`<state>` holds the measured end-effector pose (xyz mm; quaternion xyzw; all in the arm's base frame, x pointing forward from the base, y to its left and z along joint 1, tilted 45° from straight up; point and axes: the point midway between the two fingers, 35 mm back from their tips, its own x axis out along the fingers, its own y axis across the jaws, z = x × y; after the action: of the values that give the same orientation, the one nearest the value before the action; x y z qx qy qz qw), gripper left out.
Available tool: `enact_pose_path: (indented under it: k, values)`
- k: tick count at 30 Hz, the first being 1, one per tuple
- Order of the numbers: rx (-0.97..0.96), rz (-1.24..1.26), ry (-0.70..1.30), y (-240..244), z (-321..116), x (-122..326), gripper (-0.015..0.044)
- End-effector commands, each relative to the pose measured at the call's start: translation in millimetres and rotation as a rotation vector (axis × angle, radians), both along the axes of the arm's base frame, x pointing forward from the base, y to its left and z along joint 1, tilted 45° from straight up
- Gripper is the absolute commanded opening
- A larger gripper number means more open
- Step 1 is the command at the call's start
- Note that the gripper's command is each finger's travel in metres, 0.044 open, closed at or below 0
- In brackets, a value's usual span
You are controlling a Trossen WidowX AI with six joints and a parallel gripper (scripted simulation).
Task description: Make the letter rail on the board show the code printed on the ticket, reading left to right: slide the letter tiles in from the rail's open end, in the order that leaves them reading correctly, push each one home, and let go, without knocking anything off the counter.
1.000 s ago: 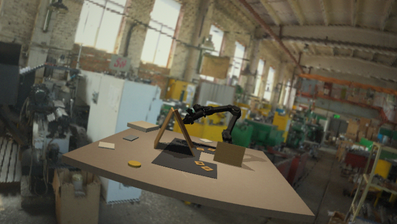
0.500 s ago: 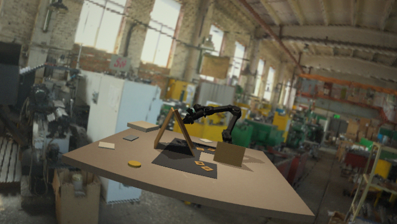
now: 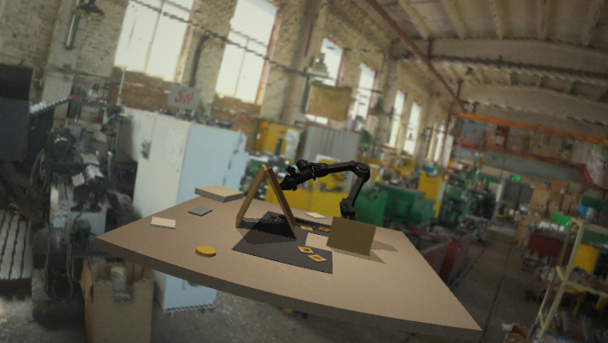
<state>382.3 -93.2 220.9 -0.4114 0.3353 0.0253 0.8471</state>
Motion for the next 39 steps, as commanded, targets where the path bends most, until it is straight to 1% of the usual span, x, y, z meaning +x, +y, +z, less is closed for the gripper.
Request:
enact_pose_path:
  k: [1, 39]
  values:
    - [0.002, -0.005, 0.004, 1, -3, -1, 0.0000]
    - [0.003, -0.005, 0.004, 13, -17, -7, 0.0000]
